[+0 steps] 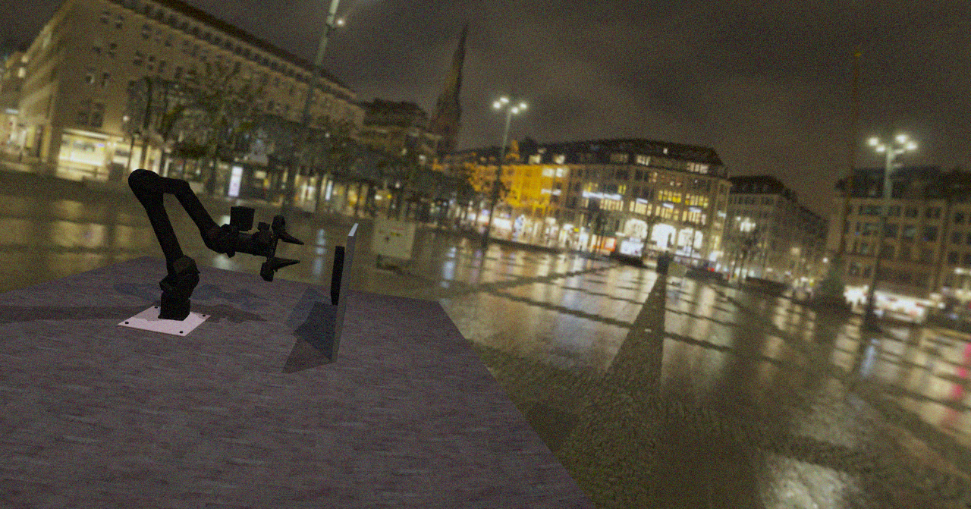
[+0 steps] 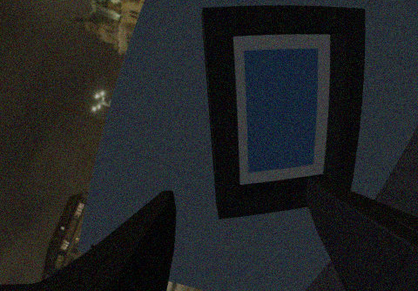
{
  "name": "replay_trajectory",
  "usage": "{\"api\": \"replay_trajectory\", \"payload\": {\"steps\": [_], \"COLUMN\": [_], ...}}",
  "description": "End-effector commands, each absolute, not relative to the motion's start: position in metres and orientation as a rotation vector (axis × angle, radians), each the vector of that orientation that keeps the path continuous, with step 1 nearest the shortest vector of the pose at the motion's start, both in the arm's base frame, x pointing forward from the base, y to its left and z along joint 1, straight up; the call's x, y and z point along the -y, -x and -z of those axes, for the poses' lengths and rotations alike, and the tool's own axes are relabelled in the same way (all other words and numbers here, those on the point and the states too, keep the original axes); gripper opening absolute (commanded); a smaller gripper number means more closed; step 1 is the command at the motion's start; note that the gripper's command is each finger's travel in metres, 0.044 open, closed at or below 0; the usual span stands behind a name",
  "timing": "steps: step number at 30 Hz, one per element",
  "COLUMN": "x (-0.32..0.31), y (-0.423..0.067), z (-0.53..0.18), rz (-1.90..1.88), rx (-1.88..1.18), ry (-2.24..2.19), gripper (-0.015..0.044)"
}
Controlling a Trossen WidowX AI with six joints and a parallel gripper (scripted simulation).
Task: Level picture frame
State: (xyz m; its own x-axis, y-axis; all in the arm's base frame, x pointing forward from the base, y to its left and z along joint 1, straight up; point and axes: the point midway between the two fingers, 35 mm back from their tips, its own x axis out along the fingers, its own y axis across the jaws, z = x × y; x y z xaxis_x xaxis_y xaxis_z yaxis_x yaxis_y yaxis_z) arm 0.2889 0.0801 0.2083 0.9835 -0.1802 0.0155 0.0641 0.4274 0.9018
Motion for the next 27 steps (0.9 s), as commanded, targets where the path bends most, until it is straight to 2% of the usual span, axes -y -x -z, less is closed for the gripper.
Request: {"api": "replay_trajectory", "payload": {"steps": [1,7,15,27], "x": [-0.079,-0.079,-0.066,-0.065], "y": [-0.288,-0.297,-0.364,-0.366], "z": [-0.207,-0.209,-0.210,-0.210], "rz": [0.149,0.149,0.145,0.145], "rx": [0.110,0.111,0.117,0.117], "ry": [-1.119,-1.119,-1.118,-1.118], "gripper": [0.0260,0.0260,0.0260,0.0260]}}
